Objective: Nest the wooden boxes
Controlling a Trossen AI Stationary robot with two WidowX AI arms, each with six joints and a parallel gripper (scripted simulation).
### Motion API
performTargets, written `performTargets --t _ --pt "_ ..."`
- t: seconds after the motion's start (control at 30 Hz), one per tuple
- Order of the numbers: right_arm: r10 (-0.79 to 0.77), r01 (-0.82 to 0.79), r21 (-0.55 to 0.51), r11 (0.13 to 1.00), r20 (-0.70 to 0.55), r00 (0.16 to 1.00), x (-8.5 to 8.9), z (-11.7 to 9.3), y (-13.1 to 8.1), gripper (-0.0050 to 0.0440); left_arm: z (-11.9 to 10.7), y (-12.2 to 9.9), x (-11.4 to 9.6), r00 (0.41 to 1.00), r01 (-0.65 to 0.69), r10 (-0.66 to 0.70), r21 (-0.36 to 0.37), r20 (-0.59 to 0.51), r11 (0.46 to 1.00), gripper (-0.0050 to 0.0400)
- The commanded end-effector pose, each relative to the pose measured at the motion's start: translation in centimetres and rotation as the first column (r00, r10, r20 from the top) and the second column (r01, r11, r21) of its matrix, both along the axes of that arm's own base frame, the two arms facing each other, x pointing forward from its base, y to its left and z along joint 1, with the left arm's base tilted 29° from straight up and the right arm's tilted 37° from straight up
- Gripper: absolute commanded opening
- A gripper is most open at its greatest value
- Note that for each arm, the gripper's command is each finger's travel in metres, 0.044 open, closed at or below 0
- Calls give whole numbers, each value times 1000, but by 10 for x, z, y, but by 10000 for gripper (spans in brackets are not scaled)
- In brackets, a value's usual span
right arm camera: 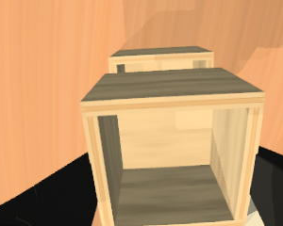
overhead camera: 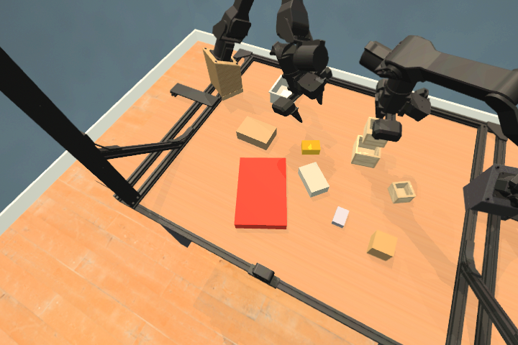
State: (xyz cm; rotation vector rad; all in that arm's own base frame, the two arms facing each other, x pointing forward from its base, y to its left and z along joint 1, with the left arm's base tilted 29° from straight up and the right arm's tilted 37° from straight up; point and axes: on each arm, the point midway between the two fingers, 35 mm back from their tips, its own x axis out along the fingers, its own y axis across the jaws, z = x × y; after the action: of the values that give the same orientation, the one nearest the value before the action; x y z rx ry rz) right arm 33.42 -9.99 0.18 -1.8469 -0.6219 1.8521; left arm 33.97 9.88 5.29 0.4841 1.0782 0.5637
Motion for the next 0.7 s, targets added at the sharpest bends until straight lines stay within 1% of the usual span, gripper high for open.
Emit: performTargets --t 0.0,0.1,0.17,0.27,0.33,0.67 --pt "-4 4 3 1000 0 1000 1 1 0 0 -12 -5 8 997 -4 2 33 71 999 400" --pt "-4 4 3 1000 0 1000 1 1 0 0 -16 -9 15 992 -6 -1 52 130 999 400" --pt "-4 4 3 1000 0 1000 1 1 0 0 -16 -9 15 992 -6 -1 52 130 999 400" --pt "-4 4 3 1000 0 1000 1 1 0 0 -19 -14 23 977 -12 -3 70 214 997 400" --pt "-4 4 3 1000 0 1000 1 1 0 0 -23 -17 24 969 -16 -5 82 249 996 400" --pt "-4 4 3 1000 0 1000 1 1 0 0 -29 -32 29 898 -47 -5 107 439 993 400"
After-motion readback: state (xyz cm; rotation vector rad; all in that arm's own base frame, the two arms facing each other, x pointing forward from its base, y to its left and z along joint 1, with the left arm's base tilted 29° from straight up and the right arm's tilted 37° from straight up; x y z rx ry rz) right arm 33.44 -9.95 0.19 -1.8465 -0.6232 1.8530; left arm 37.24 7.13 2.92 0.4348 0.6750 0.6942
